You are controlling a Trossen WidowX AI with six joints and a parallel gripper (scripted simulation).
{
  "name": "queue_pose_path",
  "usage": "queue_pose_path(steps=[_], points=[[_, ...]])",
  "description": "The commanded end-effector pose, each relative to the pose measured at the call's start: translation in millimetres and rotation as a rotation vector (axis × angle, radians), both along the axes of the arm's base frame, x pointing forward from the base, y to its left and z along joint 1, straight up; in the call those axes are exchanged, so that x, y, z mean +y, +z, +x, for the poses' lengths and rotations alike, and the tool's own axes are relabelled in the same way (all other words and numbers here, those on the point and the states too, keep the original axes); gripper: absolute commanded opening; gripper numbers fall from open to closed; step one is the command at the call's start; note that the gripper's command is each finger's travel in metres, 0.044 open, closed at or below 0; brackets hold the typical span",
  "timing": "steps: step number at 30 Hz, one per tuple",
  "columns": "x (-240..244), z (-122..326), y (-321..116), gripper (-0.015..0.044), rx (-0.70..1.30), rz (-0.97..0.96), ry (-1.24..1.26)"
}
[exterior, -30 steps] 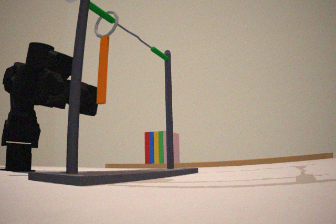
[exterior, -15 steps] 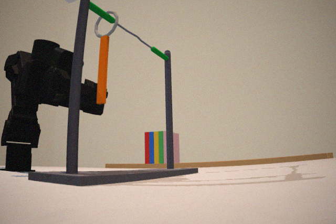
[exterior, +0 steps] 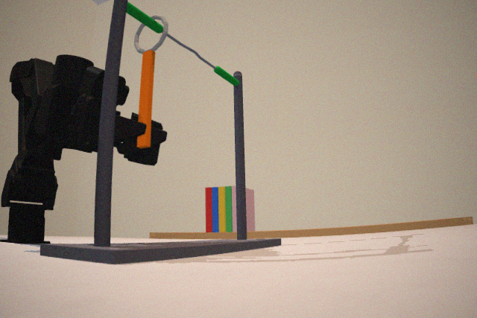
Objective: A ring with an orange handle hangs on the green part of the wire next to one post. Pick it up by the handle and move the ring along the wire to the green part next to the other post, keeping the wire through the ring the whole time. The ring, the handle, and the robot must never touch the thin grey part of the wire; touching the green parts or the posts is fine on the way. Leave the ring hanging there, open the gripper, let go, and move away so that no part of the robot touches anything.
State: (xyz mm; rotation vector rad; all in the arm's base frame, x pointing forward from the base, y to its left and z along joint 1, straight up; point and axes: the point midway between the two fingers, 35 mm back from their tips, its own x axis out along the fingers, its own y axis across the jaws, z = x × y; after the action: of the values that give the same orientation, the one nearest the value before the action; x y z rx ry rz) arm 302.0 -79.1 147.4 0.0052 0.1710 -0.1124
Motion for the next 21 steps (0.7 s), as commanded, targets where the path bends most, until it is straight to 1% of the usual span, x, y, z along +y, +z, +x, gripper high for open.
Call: queue_pose_path(steps=[1, 11, 21], points=[[-0.9, 7.1, 2.3, 0.0160, -0.012, -0.001, -0.001], [-1.6, 20.8, -3.9, 0.0160, -0.013, -0.001, -0.001], [-1.6, 21.0, -4.1, 0.0160, -0.013, -0.001, -0.001]])
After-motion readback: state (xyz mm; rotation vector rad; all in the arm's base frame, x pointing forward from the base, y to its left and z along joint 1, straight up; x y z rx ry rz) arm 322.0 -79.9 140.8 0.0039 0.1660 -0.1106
